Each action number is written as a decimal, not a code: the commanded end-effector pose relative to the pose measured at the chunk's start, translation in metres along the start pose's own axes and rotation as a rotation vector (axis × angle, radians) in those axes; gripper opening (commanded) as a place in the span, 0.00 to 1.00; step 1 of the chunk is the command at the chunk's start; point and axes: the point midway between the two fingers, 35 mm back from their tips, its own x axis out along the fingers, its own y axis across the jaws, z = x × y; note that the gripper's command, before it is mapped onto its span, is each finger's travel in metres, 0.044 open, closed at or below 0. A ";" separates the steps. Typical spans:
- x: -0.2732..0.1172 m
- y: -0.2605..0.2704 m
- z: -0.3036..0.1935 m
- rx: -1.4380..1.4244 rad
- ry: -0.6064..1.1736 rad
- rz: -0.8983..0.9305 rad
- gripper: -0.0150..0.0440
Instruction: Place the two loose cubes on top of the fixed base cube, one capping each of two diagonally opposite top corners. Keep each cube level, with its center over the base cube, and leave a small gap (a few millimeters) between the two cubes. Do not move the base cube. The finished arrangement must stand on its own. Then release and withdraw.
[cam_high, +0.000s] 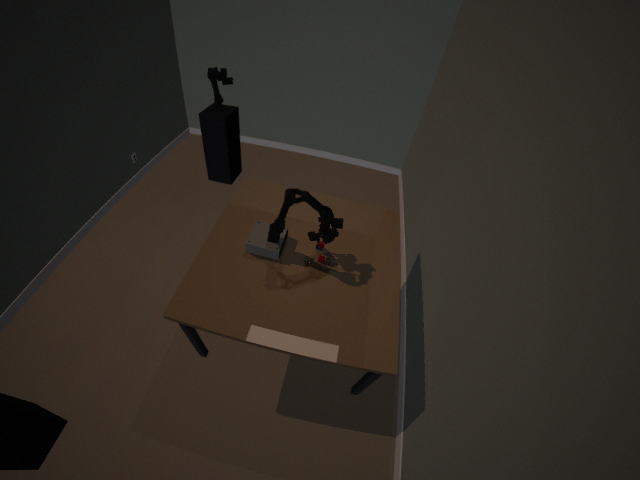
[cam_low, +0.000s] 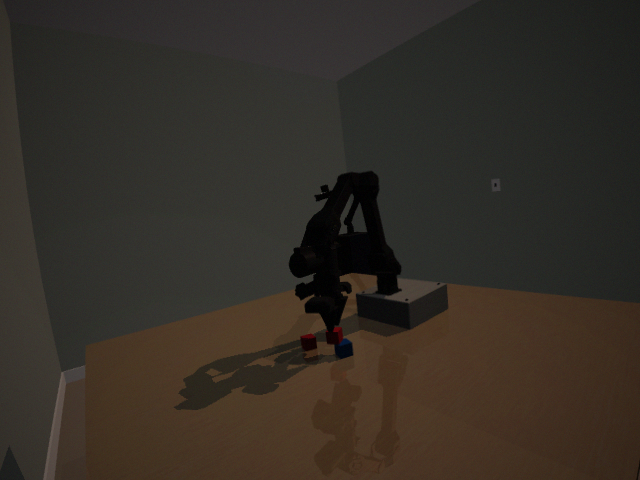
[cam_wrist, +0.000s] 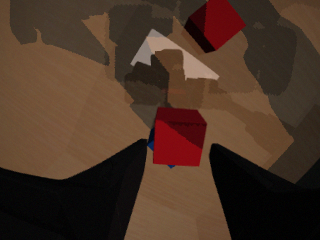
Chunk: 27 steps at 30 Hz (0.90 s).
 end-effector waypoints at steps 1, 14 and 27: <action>-0.008 0.000 0.000 0.000 0.000 0.002 0.60; -0.017 -0.001 0.011 -0.272 -0.002 0.002 0.70; -0.029 -0.005 0.035 -0.915 -0.006 -0.001 0.70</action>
